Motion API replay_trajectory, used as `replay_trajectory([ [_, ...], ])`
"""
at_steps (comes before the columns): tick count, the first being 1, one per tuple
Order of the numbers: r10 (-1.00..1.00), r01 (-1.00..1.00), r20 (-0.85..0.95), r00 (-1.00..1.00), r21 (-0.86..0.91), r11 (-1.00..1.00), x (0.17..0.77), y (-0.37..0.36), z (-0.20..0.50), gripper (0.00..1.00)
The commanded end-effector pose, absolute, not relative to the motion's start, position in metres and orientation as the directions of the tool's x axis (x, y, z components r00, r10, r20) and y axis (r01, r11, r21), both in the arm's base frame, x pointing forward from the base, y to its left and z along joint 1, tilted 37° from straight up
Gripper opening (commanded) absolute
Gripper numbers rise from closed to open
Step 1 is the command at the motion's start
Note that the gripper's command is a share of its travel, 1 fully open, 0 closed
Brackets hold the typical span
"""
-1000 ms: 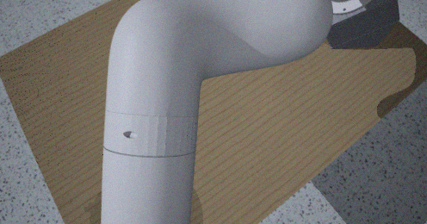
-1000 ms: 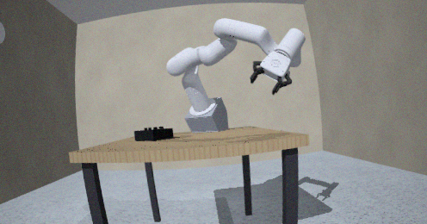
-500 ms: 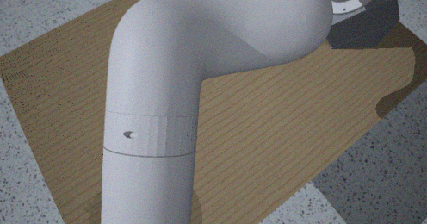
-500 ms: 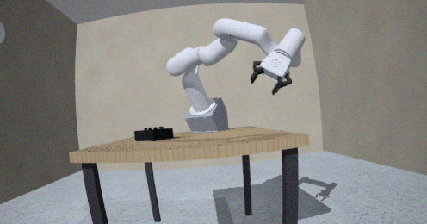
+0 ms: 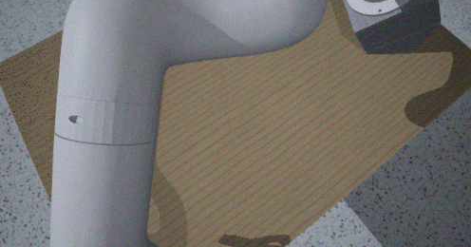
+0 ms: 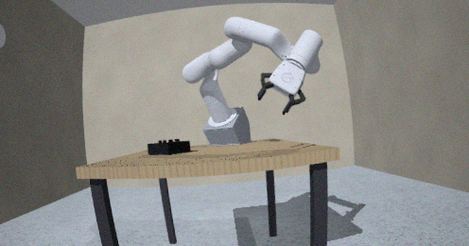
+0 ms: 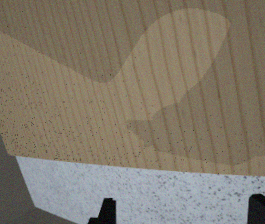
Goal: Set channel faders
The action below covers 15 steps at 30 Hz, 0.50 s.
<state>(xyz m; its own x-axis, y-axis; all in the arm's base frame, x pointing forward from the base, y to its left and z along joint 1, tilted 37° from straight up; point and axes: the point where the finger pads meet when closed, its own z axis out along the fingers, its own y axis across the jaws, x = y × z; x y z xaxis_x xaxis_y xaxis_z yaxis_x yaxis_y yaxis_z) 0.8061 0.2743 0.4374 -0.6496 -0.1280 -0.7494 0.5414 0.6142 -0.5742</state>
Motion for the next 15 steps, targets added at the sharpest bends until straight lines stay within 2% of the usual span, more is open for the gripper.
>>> replay_trajectory([
  [1, -0.141, 0.458, -0.684, -0.716, -0.612, 0.644, 0.814, 0.242, 0.438, 1.00],
  [4, -0.138, 0.372, -0.600, -0.788, -0.642, 0.670, 0.816, 0.200, 0.436, 1.00],
  [12, -0.138, 0.274, -0.507, -0.851, -0.652, 0.707, 0.811, 0.152, 0.434, 1.00],
  [15, -0.142, 0.173, -0.414, -0.899, -0.635, 0.753, 0.797, 0.100, 0.431, 1.00],
])
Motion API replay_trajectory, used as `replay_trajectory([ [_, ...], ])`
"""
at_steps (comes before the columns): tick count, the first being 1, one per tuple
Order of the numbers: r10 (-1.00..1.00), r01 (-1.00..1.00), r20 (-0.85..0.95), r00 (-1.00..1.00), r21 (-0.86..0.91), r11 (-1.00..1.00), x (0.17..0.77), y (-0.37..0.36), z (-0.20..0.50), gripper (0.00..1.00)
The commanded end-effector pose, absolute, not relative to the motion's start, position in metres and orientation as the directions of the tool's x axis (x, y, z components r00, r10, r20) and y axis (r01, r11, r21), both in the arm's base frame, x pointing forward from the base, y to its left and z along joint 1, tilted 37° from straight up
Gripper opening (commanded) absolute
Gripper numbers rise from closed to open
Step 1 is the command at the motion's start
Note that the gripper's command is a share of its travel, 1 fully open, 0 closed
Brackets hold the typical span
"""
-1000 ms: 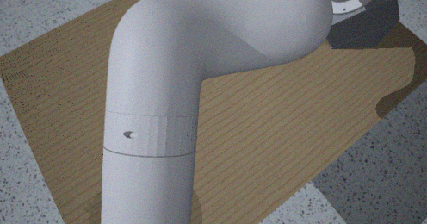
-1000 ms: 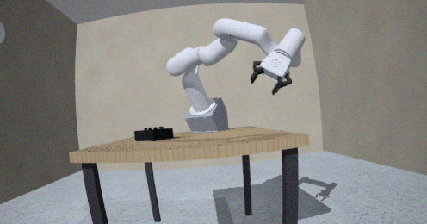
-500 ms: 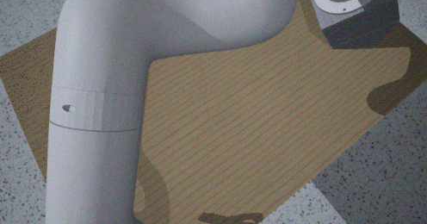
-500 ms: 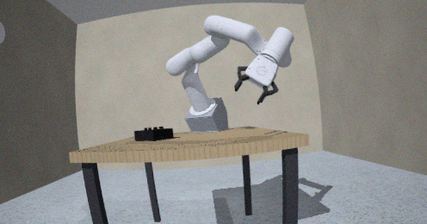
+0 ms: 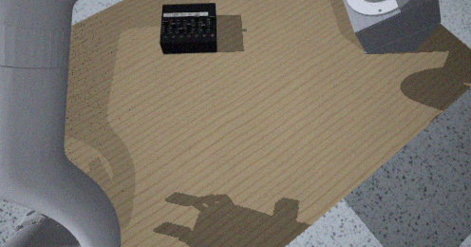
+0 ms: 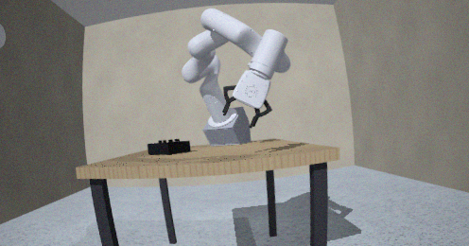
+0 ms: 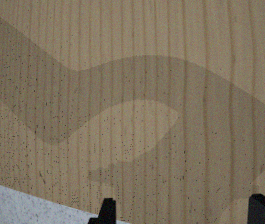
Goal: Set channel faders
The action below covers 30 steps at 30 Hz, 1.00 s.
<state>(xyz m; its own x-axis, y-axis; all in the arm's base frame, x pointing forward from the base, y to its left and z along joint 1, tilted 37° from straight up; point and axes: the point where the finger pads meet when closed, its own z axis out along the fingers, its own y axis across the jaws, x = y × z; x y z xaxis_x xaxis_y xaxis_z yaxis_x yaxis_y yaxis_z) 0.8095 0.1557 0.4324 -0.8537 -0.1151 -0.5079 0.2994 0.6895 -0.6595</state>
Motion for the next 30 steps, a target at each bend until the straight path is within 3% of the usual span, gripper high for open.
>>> replay_trajectory([
  [1, -0.142, 0.173, -0.414, -0.899, -0.635, 0.753, 0.797, 0.100, 0.431, 1.00],
  [15, -0.176, -0.029, -0.259, -0.950, -0.486, 0.873, 0.720, -0.019, 0.423, 1.00],
  [30, -0.201, -0.103, -0.265, -0.943, -0.341, 0.934, 0.627, -0.094, 0.413, 1.00],
])
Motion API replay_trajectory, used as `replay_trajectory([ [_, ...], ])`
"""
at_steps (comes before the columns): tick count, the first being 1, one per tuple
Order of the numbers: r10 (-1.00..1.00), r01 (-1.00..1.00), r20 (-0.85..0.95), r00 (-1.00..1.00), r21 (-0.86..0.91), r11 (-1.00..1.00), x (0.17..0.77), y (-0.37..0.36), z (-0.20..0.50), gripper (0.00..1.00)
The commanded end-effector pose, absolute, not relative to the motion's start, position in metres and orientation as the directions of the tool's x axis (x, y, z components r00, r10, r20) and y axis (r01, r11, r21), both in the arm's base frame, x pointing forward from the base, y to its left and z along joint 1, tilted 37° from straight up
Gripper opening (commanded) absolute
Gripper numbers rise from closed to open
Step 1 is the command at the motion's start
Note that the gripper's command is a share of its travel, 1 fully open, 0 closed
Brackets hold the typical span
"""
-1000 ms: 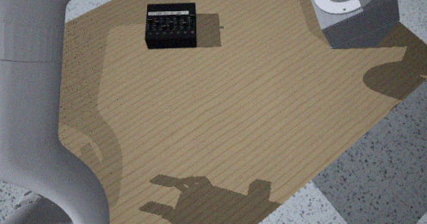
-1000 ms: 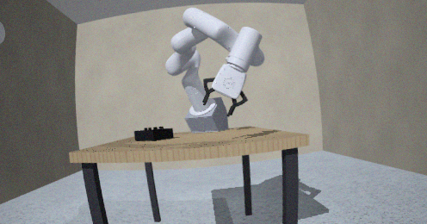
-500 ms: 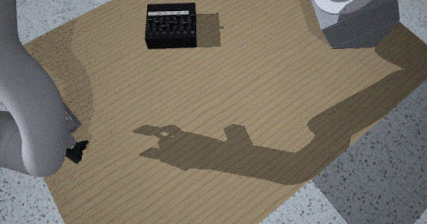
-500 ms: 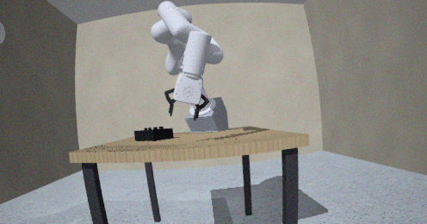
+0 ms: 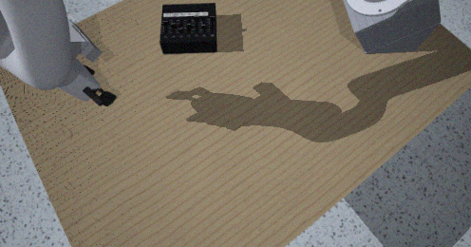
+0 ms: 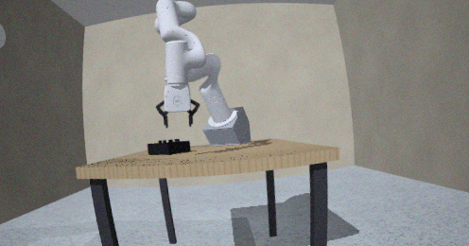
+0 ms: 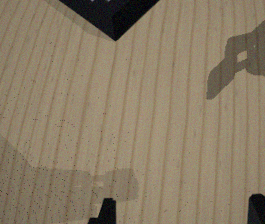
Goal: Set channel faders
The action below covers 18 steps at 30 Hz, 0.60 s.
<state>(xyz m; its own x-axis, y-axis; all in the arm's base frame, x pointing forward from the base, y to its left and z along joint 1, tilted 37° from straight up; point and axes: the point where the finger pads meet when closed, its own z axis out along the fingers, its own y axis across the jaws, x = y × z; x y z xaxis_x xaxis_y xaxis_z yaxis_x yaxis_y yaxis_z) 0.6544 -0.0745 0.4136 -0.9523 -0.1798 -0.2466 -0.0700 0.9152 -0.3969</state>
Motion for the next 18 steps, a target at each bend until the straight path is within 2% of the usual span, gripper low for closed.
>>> replay_trajectory([
  [1, -0.203, -0.110, -0.281, -0.938, -0.313, 0.943, 0.603, -0.108, 0.409, 1.00],
  [7, -0.202, -0.113, -0.301, -0.932, -0.290, 0.950, 0.580, -0.120, 0.406, 1.00],
  [8, -0.200, -0.112, -0.323, -0.925, -0.272, 0.956, 0.557, -0.131, 0.402, 1.00],
  [11, -0.200, -0.112, -0.323, -0.925, -0.272, 0.956, 0.557, -0.131, 0.402, 1.00],
  [15, -0.192, -0.101, -0.369, -0.909, -0.251, 0.963, 0.513, -0.149, 0.393, 1.00],
  [18, -0.192, -0.101, -0.369, -0.909, -0.251, 0.963, 0.513, -0.149, 0.393, 1.00],
])
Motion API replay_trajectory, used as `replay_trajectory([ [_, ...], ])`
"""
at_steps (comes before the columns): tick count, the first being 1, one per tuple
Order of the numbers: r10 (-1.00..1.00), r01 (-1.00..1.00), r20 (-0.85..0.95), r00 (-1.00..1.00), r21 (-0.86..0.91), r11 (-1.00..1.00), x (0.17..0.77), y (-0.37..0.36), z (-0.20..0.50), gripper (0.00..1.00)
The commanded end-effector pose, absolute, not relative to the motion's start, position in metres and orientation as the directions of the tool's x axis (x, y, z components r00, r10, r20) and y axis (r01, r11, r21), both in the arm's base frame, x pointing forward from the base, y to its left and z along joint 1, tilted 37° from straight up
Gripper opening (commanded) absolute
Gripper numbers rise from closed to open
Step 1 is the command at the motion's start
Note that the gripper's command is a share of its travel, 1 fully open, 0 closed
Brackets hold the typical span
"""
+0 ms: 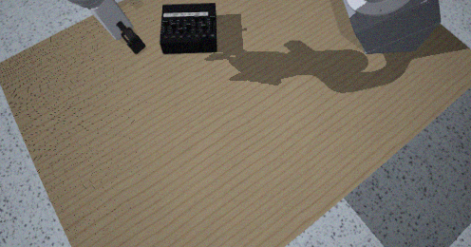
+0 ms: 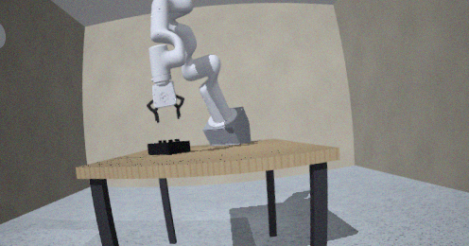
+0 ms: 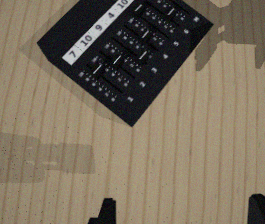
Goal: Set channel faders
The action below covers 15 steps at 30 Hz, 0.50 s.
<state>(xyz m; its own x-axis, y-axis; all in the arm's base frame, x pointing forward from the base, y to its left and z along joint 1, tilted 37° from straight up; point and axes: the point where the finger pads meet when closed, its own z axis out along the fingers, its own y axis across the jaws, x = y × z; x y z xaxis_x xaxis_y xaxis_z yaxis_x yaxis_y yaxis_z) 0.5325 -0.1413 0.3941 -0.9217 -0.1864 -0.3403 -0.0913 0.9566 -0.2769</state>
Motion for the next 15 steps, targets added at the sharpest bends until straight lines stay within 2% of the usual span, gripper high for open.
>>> replay_trajectory([
  [1, -0.186, -0.092, -0.392, -0.901, -0.247, 0.965, 0.493, -0.157, 0.388, 1.00],
  [15, -0.163, -0.042, -0.463, -0.871, -0.259, 0.965, 0.427, -0.178, 0.367, 1.00],
])
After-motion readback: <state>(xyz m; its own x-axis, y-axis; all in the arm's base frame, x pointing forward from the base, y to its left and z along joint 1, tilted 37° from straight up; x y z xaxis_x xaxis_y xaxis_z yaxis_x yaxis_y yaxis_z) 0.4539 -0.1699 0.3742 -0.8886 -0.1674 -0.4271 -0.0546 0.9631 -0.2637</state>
